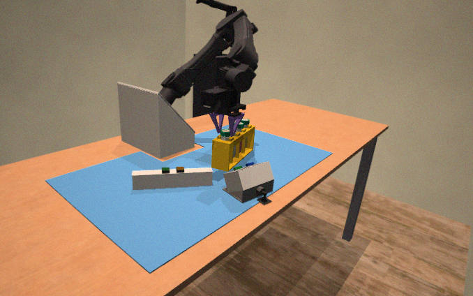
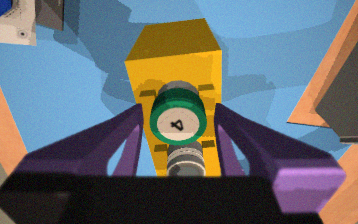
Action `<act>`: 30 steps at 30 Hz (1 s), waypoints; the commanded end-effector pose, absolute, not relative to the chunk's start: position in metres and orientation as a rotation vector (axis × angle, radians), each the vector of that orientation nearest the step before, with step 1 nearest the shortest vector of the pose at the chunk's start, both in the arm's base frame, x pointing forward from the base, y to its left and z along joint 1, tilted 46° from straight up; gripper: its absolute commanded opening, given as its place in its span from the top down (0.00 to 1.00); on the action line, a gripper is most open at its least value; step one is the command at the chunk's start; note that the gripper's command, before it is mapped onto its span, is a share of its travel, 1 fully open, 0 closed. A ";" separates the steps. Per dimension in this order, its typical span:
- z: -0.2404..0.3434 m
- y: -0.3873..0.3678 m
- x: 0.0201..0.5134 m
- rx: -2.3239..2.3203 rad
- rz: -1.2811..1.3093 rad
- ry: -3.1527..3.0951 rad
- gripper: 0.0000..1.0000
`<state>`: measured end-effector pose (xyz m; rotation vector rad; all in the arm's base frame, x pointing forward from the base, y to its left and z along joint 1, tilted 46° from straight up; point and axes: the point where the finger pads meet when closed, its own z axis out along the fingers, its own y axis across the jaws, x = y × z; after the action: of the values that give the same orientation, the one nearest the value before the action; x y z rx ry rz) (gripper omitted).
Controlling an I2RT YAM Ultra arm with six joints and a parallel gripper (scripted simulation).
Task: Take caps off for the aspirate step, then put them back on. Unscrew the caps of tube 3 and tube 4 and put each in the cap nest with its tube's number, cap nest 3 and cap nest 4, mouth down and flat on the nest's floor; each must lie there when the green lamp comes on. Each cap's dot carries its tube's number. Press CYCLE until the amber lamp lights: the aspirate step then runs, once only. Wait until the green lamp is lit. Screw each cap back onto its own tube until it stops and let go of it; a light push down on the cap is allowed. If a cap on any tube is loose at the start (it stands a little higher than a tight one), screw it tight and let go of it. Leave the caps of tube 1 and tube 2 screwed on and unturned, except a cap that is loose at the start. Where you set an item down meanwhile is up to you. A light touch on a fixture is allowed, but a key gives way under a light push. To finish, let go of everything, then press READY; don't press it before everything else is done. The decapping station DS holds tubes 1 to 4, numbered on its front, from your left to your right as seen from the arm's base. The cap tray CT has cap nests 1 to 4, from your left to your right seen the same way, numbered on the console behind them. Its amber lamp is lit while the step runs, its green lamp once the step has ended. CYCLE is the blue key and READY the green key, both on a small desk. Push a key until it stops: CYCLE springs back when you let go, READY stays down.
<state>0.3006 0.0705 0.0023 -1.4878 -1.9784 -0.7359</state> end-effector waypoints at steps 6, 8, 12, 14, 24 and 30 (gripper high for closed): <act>0.005 0.068 0.304 -1.839 -0.556 -1.571 0.51; 0.005 0.068 0.304 -1.894 -0.518 -1.487 0.51; 0.005 0.068 0.304 -1.949 -0.477 -1.398 0.51; 0.005 0.068 0.304 -1.949 -0.477 -1.398 0.51; 0.005 0.068 0.304 -1.949 -0.477 -1.398 1.00; 0.005 0.068 0.304 -1.949 -0.478 -1.398 1.00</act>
<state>0.3008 0.0707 0.0025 -1.9400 -1.4016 -0.4662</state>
